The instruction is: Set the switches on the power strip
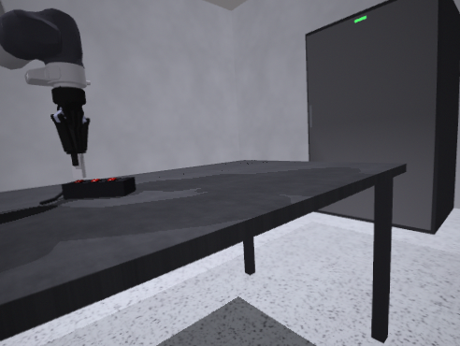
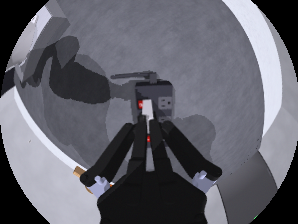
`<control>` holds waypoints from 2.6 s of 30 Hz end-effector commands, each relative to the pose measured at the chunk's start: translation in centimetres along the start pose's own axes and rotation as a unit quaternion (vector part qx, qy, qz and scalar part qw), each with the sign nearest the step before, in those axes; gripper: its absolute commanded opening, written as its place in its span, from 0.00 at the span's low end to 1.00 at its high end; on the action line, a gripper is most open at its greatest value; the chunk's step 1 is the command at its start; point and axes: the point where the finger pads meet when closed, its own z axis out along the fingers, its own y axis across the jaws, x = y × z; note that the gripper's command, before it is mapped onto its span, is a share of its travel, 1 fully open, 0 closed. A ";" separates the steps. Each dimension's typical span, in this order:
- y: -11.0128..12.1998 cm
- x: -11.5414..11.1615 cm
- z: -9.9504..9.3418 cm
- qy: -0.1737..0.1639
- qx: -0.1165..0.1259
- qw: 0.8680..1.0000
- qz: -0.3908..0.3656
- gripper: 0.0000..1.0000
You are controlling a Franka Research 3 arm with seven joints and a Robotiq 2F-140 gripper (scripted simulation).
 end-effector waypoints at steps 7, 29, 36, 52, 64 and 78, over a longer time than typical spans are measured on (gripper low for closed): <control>0.1 0.0 0.0 -0.001 -0.001 1.000 0.000 0.00; 0.1 0.0 0.8 -0.001 -0.001 1.000 0.000 0.00; 0.1 0.0 0.9 -0.001 -0.001 1.000 0.000 0.00; 0.1 0.0 0.9 -0.001 -0.001 1.000 0.000 0.00; 0.1 0.0 -1.0 -0.001 -0.001 1.000 0.000 0.00; 0.1 0.0 -3.0 -0.001 -0.001 1.000 0.000 0.00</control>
